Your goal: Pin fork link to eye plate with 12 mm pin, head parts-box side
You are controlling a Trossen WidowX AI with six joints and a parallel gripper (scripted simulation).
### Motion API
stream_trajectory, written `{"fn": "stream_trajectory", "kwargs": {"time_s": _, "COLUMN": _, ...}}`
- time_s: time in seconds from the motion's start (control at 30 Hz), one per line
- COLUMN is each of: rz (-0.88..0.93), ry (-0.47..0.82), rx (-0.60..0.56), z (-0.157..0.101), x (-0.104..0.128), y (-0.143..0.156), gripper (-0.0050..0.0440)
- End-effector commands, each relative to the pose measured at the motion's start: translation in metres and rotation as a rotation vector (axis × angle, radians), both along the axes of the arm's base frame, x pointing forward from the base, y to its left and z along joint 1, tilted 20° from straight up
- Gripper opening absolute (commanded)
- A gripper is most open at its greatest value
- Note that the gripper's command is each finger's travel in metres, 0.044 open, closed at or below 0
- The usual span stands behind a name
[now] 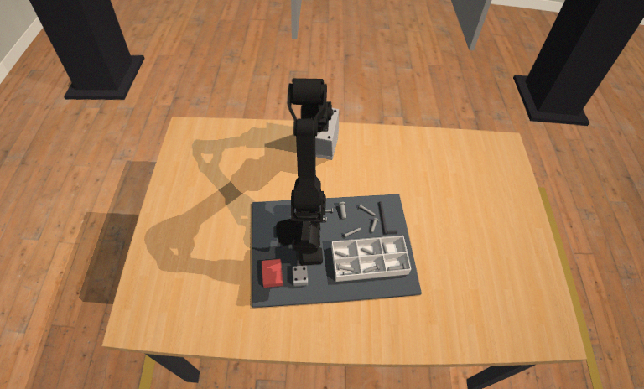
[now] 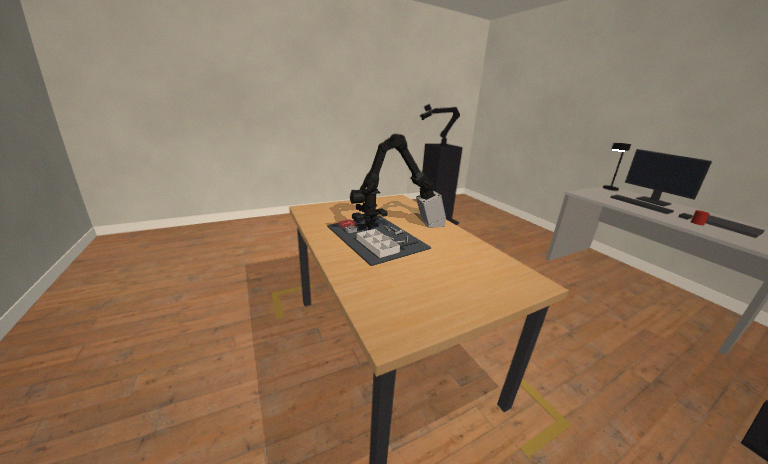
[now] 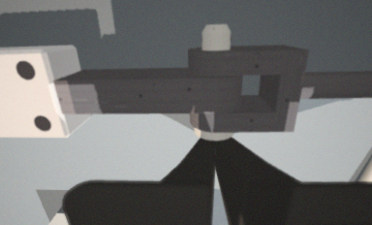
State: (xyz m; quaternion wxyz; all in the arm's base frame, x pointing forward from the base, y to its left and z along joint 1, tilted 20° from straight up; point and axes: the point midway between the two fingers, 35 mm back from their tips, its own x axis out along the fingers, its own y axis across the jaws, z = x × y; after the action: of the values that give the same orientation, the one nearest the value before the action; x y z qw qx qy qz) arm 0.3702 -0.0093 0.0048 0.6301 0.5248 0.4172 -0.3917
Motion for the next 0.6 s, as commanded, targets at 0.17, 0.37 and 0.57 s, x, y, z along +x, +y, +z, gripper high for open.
{"fn": "stream_trajectory", "kwargs": {"time_s": 0.17, "rz": -0.001, "ry": -0.012, "rx": -0.004, "z": 0.0041, "x": 0.0042, "y": -0.0025, "gripper": -0.005}}
{"fn": "stream_trajectory", "kwargs": {"time_s": 0.37, "rz": -0.001, "ry": -0.012, "rx": -0.004, "z": 0.0041, "x": 0.0042, "y": -0.0025, "gripper": -0.005}}
{"fn": "stream_trajectory", "kwargs": {"time_s": 0.57, "rz": -0.002, "ry": -0.012, "rx": -0.004, "z": 0.0039, "x": 0.0039, "y": -0.0011, "gripper": -0.005}}
